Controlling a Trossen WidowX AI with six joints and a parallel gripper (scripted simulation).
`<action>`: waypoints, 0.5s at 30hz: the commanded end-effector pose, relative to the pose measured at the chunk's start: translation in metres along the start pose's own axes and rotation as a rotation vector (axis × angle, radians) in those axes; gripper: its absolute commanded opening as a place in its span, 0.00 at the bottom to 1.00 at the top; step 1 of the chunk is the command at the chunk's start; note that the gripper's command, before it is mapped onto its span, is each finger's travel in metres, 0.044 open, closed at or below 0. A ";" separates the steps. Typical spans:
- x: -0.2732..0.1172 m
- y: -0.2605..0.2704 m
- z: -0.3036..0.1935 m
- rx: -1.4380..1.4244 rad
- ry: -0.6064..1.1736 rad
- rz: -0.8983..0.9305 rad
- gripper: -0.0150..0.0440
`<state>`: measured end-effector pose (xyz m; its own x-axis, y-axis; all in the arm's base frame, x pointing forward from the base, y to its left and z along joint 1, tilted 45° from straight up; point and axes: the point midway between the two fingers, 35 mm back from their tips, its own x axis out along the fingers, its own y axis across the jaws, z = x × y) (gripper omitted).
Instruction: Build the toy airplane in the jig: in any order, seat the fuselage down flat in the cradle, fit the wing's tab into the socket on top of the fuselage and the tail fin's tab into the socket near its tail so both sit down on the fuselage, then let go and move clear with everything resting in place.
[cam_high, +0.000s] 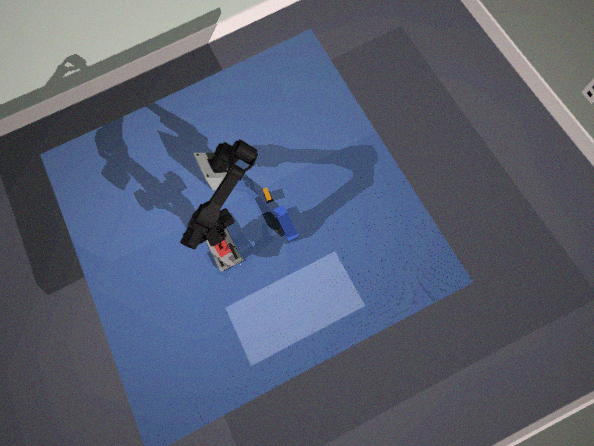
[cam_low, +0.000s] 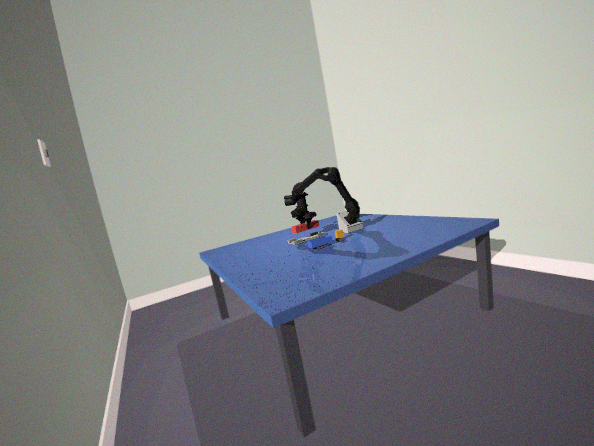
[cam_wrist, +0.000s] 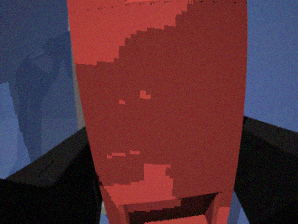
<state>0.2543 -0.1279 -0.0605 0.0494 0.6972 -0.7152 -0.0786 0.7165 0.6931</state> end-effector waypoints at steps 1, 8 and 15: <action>0.005 -0.001 0.000 -0.004 0.003 -0.001 0.58; 0.016 -0.001 0.000 -0.004 0.003 -0.001 0.58; 0.028 -0.001 -0.001 -0.004 0.003 -0.001 0.58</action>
<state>0.2552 -0.1146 -0.0765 0.0450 0.6934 -0.7192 -0.0886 0.7199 0.6884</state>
